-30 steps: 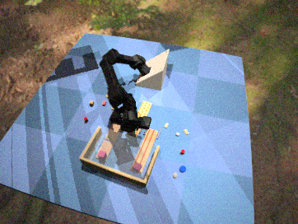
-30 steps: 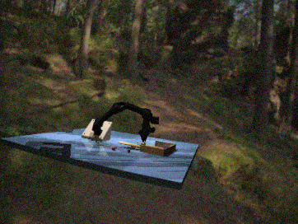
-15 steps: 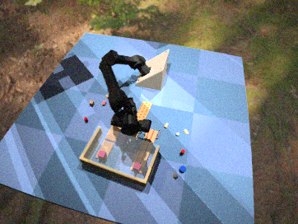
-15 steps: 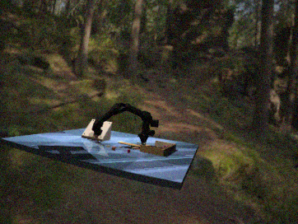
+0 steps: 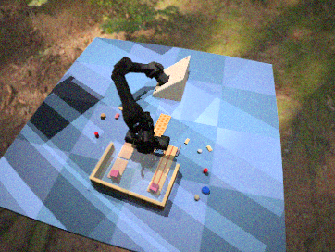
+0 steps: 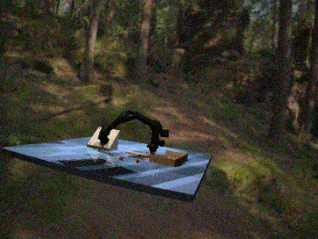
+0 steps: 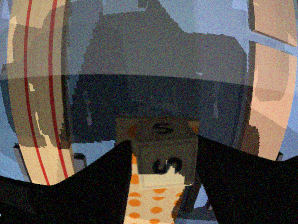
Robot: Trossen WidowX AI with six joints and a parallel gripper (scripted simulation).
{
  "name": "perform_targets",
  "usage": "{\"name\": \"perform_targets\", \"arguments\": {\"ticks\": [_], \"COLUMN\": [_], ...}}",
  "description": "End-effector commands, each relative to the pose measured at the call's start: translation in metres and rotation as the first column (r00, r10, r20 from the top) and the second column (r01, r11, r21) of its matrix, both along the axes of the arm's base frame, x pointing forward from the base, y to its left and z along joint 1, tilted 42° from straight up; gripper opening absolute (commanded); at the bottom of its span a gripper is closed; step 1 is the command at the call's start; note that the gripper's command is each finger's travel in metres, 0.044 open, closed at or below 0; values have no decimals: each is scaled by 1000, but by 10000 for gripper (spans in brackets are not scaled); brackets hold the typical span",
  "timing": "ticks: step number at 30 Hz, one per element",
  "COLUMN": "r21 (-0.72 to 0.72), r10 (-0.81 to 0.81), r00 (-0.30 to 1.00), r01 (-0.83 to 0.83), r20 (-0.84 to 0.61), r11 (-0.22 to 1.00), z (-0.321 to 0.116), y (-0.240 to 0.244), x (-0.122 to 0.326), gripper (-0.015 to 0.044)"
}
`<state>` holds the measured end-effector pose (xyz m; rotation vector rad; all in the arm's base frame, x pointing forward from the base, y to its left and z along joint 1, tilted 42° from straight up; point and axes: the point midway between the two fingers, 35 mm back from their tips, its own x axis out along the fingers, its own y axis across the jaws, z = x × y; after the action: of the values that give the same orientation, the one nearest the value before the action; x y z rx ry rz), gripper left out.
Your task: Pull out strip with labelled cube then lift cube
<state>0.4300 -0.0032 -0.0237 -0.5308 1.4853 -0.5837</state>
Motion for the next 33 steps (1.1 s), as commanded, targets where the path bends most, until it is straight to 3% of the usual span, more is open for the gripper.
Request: {"name": "perform_targets", "arguments": {"ticks": [1, 6, 10, 33], "r21": [0, 0, 6, -3], "r10": [-1, -1, 9, 2], "r00": [1000, 1000, 1000, 1000], "r01": [1, 1, -9, -2], "r20": [1, 1, -2, -8], "r11": [1000, 1000, 1000, 1000], "z": [0, 0, 2, 32], "y": [0, 0, 1, 28], "x": [0, 0, 0, -68], "gripper": [132, 98, 0, 0]}}
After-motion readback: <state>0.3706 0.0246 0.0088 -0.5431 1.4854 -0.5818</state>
